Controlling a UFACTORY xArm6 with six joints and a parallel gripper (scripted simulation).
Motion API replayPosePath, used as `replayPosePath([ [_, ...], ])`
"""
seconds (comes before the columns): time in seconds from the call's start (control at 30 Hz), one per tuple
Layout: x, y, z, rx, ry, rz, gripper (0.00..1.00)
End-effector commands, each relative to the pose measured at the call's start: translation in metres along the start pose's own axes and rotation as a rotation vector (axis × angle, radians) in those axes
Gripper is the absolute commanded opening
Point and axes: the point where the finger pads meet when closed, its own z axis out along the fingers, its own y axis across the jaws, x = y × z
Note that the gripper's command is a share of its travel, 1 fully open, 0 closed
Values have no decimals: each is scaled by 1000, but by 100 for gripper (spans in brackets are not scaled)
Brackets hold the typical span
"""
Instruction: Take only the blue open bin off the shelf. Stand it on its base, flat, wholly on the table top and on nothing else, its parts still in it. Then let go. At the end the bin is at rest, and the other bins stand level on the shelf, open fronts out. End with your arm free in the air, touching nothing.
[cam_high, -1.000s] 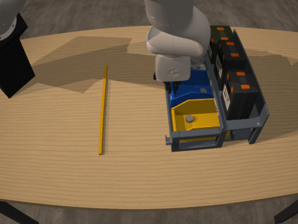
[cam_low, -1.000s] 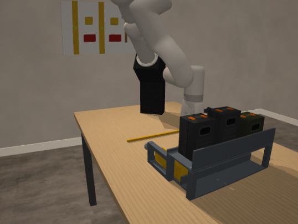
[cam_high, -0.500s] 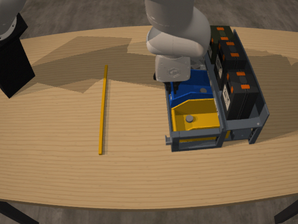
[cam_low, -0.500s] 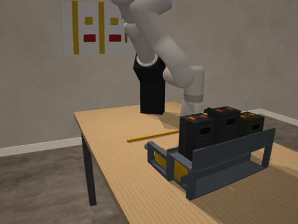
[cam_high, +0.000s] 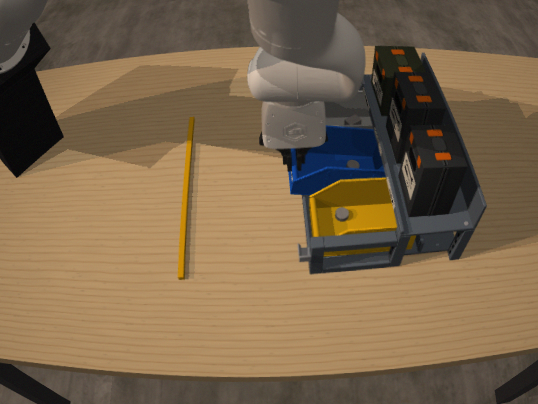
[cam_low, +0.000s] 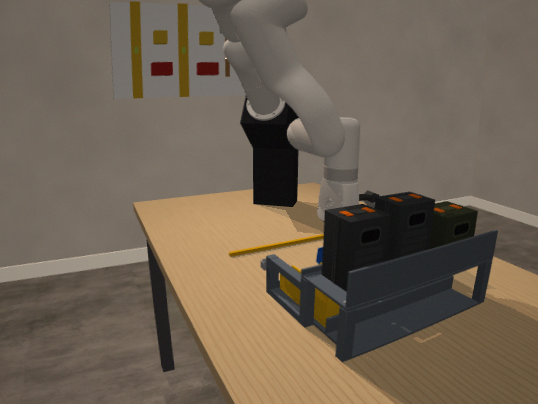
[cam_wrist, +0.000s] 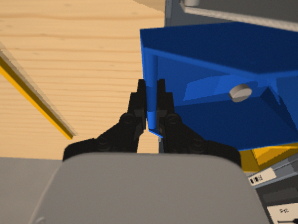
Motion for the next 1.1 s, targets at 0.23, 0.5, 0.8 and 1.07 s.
replayPosePath([
  [0.23,0,-29,-1,-1,1,0,0],
  [0.5,0,-29,-1,-1,1,0,0],
  [0.8,0,-59,-1,-1,1,0,0],
  [1.07,0,-59,-1,-1,1,0,0],
])
